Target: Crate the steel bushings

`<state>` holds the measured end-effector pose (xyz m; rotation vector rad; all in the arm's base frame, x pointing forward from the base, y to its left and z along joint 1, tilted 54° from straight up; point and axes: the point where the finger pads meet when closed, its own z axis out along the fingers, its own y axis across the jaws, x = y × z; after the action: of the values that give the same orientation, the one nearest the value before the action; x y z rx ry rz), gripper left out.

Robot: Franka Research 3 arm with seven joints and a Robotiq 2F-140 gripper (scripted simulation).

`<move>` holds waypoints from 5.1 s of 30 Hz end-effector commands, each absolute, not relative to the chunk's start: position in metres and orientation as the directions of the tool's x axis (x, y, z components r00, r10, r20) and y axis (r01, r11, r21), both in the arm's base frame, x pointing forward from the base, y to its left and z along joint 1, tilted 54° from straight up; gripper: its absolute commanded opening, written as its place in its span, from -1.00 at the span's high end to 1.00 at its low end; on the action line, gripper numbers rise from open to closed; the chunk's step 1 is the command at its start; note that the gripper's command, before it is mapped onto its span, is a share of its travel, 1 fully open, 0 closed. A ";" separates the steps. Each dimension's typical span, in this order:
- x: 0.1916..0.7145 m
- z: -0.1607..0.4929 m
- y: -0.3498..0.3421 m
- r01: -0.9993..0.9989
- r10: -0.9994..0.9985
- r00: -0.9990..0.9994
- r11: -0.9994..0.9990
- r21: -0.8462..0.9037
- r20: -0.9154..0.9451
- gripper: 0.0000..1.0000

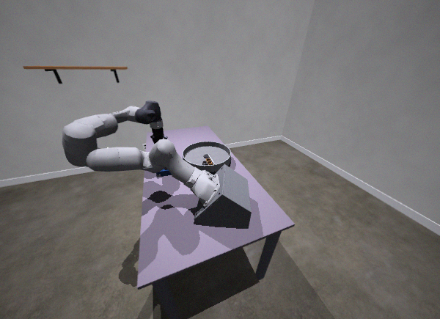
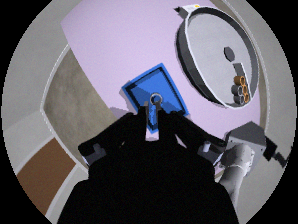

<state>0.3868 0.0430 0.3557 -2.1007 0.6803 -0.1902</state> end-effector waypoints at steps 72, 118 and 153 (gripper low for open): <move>0.386 0.356 0.042 -0.402 -0.536 0.836 -0.450 -0.797 -0.119 0.79; 0.386 0.356 0.042 -0.402 -0.536 0.836 -0.450 -0.797 -0.119 0.79; 0.347 0.247 -0.028 -0.402 -0.536 0.836 -0.450 -0.797 -0.119 0.81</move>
<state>0.3558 -0.0106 0.2719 -2.0407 0.7836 -0.1212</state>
